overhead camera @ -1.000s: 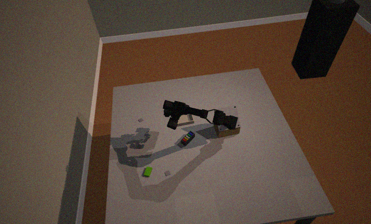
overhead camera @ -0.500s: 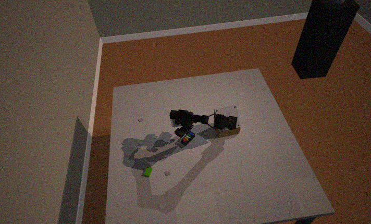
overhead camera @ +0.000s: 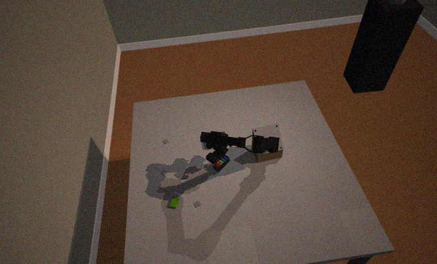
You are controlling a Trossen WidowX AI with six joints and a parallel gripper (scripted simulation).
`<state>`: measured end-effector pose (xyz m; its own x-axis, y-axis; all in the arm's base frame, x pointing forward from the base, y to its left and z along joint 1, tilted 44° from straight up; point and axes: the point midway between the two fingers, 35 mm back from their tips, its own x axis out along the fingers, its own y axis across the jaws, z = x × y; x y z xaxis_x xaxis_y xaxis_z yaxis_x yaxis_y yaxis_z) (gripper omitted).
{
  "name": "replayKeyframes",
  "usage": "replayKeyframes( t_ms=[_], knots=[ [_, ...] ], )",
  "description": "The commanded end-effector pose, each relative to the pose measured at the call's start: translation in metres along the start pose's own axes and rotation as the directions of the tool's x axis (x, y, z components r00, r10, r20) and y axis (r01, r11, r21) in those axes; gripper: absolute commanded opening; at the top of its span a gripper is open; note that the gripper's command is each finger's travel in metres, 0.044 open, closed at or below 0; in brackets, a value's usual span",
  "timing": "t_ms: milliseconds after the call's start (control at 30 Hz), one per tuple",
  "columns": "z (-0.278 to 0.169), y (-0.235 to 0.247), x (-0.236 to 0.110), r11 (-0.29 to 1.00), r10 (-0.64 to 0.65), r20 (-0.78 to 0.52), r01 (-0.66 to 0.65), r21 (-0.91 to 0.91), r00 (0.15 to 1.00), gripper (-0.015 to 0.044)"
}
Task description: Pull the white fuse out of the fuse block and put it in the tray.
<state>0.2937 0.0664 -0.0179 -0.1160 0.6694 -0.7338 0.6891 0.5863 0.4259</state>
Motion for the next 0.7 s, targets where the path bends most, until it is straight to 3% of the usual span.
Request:
replayKeyframes(
  t_ms=[0, 667],
  knots=[
    [-0.002, -0.001, 0.006, 1.000, -0.001, -0.008, 0.001, 0.006, 1.000, 0.0064],
    [-0.004, -0.002, 0.019, 1.000, 0.000, -0.009, 0.000, 0.006, 1.000, 0.0064]
  ],
)
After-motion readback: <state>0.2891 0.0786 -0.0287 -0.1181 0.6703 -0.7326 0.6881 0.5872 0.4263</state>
